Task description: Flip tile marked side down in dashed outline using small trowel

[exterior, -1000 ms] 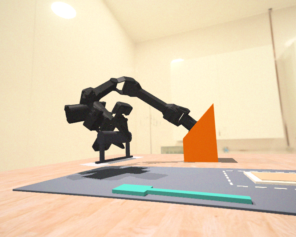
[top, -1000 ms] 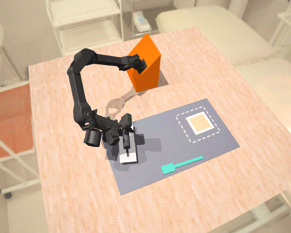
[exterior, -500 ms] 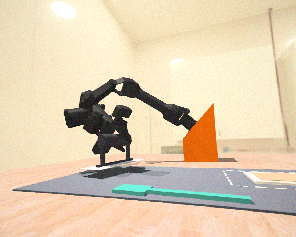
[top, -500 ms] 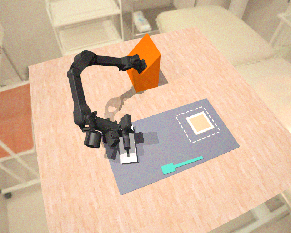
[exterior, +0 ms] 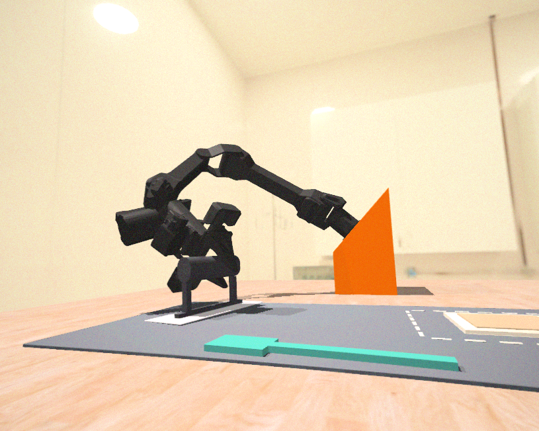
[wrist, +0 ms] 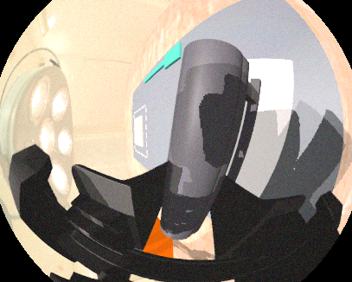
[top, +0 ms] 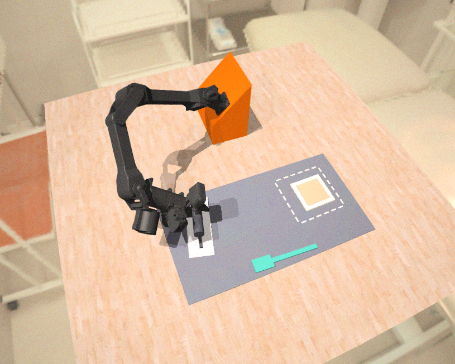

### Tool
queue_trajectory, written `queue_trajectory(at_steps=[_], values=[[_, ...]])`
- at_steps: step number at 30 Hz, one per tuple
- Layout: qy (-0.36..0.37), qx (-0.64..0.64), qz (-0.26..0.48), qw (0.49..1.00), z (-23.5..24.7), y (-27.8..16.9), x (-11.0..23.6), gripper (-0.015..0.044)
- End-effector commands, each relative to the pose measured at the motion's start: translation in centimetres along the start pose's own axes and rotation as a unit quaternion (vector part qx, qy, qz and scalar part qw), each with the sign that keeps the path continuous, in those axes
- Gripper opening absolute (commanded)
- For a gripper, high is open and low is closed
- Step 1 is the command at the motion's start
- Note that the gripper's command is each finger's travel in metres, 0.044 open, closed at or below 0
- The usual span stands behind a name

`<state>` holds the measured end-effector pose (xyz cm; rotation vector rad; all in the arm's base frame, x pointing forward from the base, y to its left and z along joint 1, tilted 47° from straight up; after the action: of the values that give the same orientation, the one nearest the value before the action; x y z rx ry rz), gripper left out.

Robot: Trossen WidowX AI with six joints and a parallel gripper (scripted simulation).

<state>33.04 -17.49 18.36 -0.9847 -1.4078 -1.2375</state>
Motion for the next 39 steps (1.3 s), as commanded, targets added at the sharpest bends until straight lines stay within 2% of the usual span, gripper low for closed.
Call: queue_trajectory(at_steps=[1,10,11,20,30,33,35,39], values=[[0.003,0.002,-0.005,1.0,-0.1,0.1,-0.2,0.0053],[0.003,0.002,-0.005,1.0,-0.1,0.1,-0.2,0.0289],[0.003,0.002,-0.005,1.0,-0.1,0.1,-0.2,0.03],[0.003,0.002,-0.005,1.0,-0.1,0.1,-0.1,0.03],[0.0,0.001,-0.003,1.0,-0.2,0.0,5.5,0.03],[0.0,0.001,-0.003,1.0,-0.1,0.0,5.9,0.03],[0.0,0.001,-0.003,1.0,0.9,-0.2,6.4,0.03],[0.001,0.001,-0.004,1.0,6.3,-1.9,8.7,0.03]])
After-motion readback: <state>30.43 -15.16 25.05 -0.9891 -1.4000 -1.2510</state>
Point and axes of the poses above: the point midway between the two fingers, 35 mm back from their tips, its own x axis back along the fingers, its own z axis across the jaws, y = z × x, the point moved 8 cm from there along x, back along the fingers, and after that the axes turned 15 degrees about x, right-handed, at the moved point
